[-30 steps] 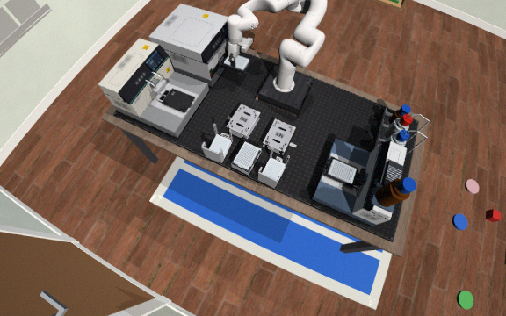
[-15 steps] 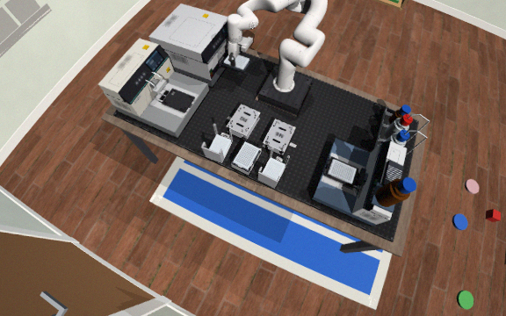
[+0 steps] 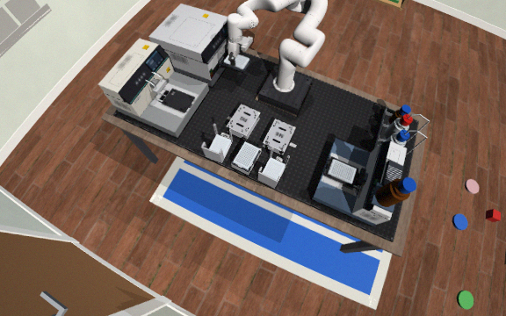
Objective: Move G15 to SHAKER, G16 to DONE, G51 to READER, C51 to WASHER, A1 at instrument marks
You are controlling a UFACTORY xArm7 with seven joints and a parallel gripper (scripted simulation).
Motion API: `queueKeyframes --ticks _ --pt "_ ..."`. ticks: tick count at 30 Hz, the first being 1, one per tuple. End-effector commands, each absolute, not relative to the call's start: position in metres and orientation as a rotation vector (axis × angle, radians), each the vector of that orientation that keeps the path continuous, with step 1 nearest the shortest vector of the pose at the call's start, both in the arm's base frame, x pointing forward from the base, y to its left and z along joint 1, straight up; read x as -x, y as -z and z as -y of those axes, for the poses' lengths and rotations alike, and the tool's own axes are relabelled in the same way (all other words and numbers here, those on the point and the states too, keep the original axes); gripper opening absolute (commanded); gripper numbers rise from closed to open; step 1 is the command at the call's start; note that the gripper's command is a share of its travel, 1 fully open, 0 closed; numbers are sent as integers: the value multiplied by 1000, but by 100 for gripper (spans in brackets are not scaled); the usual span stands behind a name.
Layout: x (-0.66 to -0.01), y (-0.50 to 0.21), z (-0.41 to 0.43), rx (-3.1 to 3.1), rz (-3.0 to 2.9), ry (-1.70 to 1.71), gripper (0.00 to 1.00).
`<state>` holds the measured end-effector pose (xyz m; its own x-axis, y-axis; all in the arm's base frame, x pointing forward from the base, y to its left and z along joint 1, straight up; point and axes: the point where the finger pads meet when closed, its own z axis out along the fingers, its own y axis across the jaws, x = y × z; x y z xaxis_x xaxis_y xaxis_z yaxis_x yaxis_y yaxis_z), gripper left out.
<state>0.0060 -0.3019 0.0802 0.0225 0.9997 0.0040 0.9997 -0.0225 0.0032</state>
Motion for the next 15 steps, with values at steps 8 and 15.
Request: queueKeyframes --ticks 8,15 --pt "-6 -93 303 2248 2197 4 0" --pt "-6 -102 303 2248 2197 4 0"
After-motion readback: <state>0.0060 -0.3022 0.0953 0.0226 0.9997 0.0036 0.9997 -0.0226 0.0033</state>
